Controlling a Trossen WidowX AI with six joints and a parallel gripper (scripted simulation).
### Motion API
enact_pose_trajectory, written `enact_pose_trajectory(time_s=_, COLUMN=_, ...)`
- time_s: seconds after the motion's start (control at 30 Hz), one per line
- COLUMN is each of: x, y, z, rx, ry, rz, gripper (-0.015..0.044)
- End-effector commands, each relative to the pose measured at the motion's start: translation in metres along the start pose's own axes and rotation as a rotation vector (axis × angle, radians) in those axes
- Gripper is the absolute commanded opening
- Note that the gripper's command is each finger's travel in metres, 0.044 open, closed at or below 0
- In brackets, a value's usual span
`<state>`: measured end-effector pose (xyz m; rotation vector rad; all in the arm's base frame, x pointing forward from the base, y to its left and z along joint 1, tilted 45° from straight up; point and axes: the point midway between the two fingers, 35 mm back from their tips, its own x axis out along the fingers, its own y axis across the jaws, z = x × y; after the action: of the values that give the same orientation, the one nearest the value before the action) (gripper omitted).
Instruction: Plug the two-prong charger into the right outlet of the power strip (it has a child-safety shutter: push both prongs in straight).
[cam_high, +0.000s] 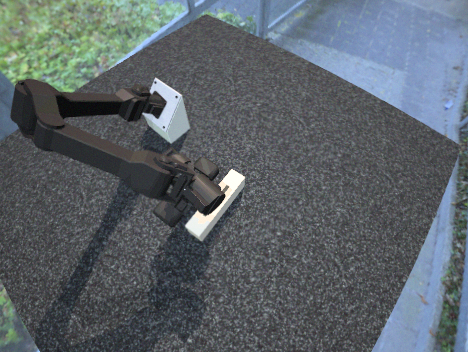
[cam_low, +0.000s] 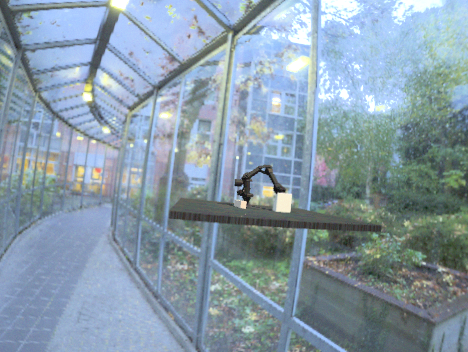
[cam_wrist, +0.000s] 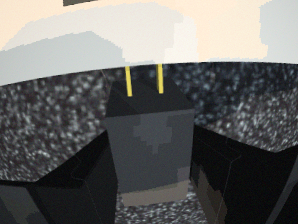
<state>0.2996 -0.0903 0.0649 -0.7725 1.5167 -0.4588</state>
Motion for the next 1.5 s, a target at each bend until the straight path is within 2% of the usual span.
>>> enact_pose_trajectory(time_s=0.0, x=-0.0001, y=-0.0003, z=0.0001, rx=0.002, ry=0.0, rz=-0.004, gripper=0.0)
enact_pose_trajectory(time_s=1.47, x=-0.0009, y=-0.0009, z=0.0088, rx=0.002, ry=0.0, rz=-0.004, gripper=0.0)
